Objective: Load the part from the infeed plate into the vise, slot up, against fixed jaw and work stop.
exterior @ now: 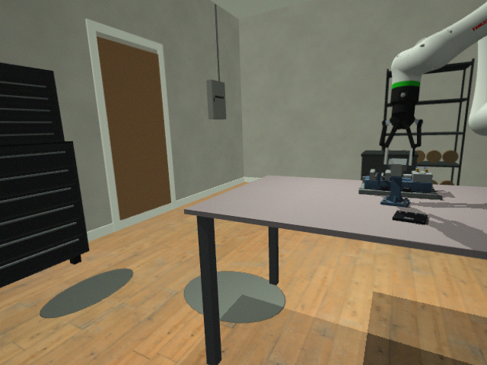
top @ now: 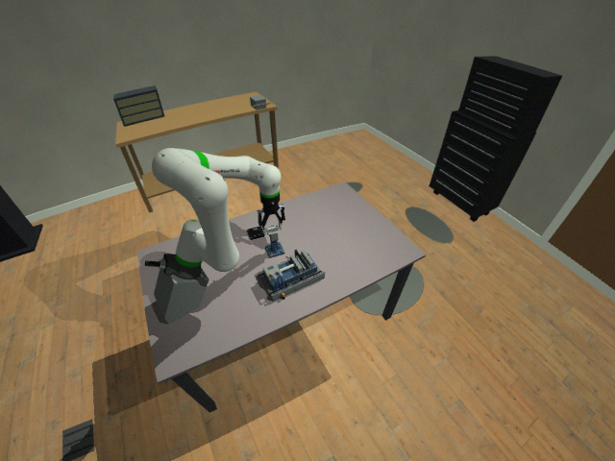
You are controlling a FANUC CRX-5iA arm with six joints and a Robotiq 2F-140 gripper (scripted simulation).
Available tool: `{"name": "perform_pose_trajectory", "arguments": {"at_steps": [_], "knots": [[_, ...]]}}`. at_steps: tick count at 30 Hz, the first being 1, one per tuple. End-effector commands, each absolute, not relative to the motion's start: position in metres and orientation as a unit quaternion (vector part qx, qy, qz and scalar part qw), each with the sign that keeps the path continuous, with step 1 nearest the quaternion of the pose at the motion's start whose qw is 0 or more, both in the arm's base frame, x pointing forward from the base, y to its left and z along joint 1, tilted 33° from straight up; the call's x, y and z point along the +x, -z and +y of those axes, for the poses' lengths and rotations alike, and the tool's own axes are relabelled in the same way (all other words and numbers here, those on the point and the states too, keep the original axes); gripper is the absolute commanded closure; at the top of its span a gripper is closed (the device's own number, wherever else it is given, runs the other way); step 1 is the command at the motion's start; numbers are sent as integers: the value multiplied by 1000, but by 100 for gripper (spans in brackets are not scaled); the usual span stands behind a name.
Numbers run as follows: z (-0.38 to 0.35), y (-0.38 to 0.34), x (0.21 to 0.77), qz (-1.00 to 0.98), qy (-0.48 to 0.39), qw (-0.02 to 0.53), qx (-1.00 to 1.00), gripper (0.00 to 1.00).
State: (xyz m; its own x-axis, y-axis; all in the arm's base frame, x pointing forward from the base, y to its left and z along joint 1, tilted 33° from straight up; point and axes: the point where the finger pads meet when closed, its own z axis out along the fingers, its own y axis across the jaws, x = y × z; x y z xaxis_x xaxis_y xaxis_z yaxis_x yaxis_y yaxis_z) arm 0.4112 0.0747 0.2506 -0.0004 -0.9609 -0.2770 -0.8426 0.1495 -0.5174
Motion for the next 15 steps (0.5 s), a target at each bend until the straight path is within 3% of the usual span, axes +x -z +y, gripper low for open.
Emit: {"name": "perform_pose_trajectory", "arguments": {"at_steps": [1, 15], "knots": [[74, -250, 411, 694, 86, 303, -648, 49], [71, -249, 411, 679, 55, 334, -651, 49]]}}
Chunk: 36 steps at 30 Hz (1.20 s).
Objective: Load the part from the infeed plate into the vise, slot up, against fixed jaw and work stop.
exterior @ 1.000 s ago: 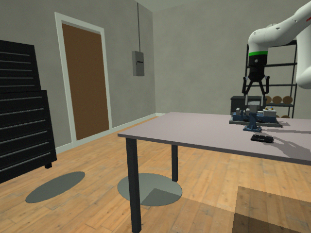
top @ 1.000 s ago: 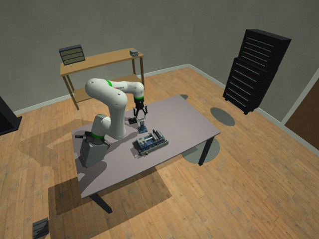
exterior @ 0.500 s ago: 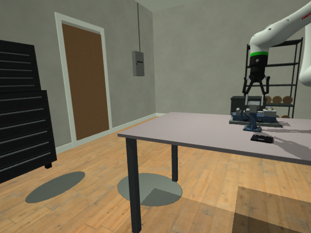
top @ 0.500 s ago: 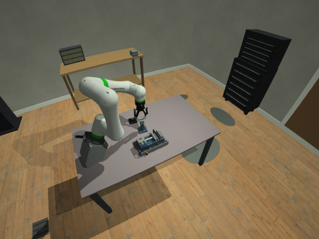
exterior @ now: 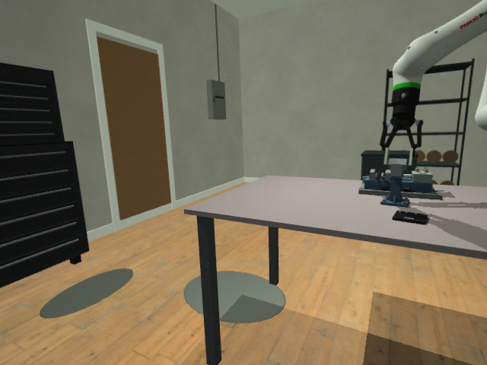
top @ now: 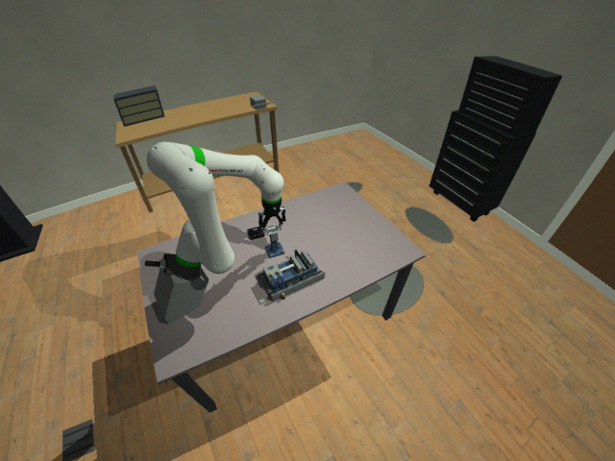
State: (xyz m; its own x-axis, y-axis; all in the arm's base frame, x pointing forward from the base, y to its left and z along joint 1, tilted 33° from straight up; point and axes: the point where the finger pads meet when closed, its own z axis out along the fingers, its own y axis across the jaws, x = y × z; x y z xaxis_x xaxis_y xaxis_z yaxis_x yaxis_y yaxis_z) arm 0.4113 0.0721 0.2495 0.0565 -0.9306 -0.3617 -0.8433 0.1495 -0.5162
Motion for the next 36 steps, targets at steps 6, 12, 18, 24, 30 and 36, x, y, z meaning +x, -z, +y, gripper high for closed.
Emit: {"name": "perform_pose_trajectory", "arguments": {"at_steps": [6, 12, 18, 24, 30, 36], "knots": [[71, -249, 411, 674, 46, 345, -652, 49], [70, -248, 411, 667, 33, 358, -653, 49], [69, -248, 411, 660, 21, 370, -653, 49], [68, -247, 411, 655, 13, 379, -653, 49], [68, -247, 412, 648, 1, 391, -653, 49], [67, -246, 412, 641, -12, 403, -653, 49]]}}
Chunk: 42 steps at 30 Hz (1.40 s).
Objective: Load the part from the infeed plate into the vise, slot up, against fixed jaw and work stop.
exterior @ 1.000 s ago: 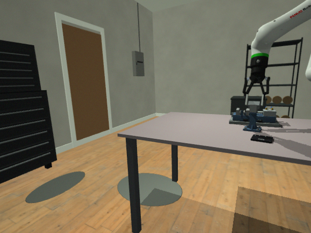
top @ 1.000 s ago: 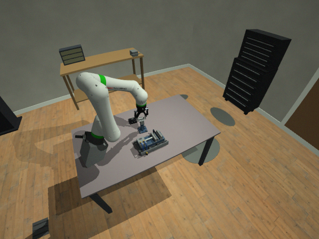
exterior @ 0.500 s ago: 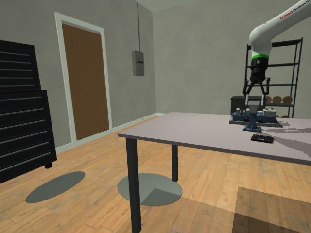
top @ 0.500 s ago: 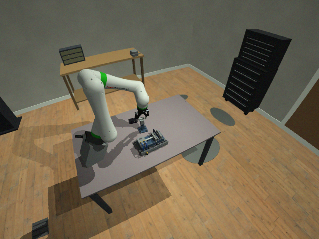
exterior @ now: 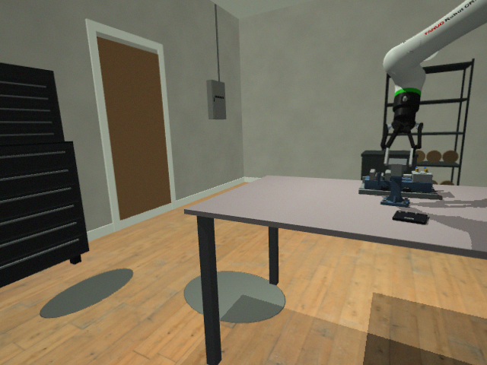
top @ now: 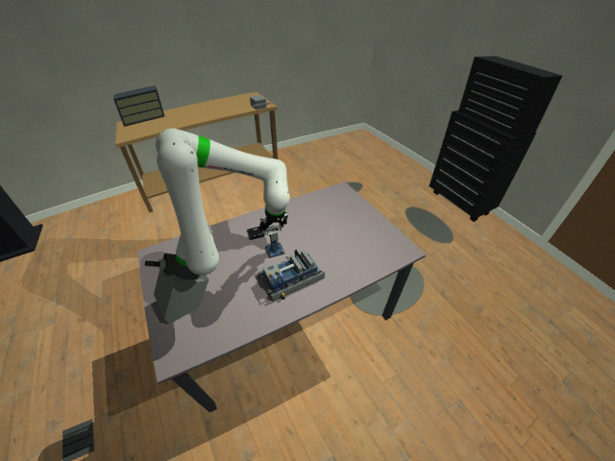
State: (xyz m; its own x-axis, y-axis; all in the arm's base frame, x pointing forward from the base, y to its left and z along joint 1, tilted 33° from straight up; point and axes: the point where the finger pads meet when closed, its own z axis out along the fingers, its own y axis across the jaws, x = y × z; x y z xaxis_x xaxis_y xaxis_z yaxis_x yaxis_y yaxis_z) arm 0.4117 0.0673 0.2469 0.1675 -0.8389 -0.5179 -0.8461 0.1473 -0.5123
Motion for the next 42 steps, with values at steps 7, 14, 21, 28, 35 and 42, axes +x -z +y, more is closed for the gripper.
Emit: {"name": "perform_pose_trajectory", "arguments": {"at_steps": [7, 14, 21, 28, 35, 42], "knots": [[66, -246, 412, 634, -22, 413, -653, 49], [65, -245, 412, 625, -37, 427, -653, 49], [65, -245, 412, 618, -47, 437, -652, 49], [64, -244, 413, 608, -61, 450, -651, 49], [63, -244, 413, 599, -75, 463, -649, 49], [63, -243, 413, 592, -83, 471, -648, 49]]}}
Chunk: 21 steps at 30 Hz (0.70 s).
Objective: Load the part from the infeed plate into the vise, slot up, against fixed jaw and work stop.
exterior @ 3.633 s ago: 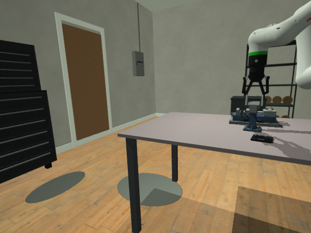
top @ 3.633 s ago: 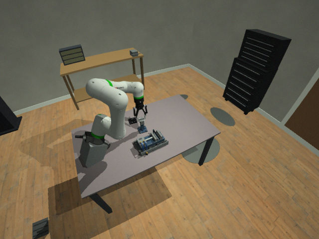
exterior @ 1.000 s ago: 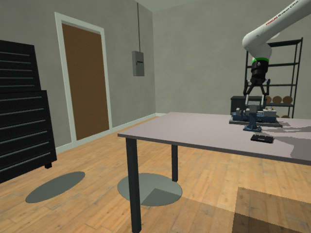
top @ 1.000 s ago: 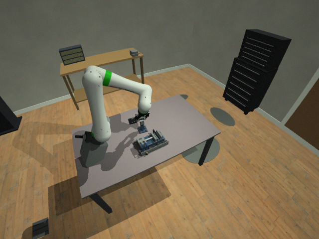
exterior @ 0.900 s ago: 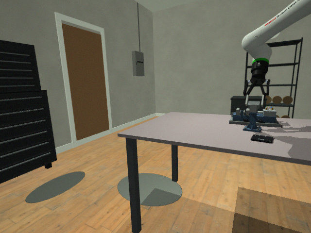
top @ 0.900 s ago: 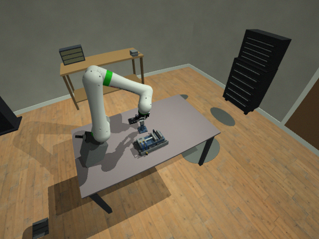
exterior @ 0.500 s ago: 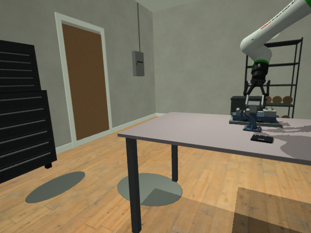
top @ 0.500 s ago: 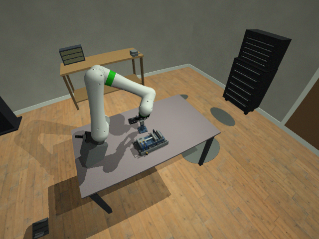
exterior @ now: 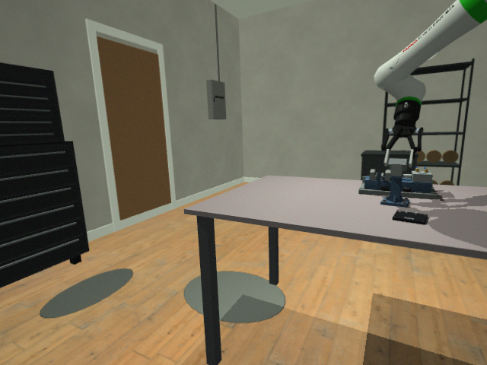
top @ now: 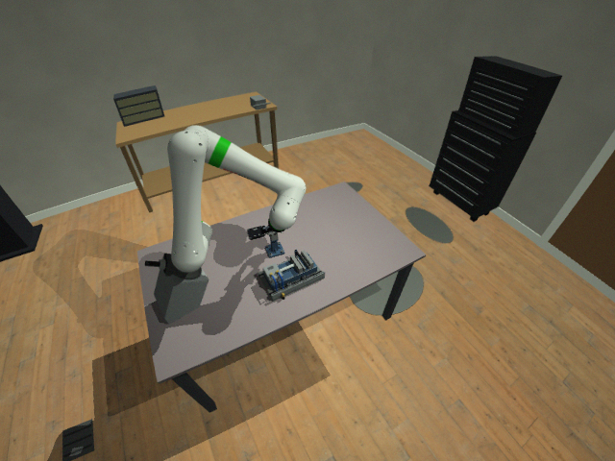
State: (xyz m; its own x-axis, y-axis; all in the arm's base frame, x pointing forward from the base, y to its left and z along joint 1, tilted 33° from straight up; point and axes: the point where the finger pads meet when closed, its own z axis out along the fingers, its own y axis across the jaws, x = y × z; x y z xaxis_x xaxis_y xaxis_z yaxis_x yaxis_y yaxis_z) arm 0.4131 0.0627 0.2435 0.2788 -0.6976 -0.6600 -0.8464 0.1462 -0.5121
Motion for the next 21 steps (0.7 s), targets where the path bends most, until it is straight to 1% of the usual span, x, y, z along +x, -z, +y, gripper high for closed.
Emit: {"name": "perform_pose_trajectory", "arguments": {"at_steps": [1, 21], "knots": [[62, -243, 413, 591, -85, 473, -648, 49], [61, -242, 414, 576, -106, 491, -645, 49]]}}
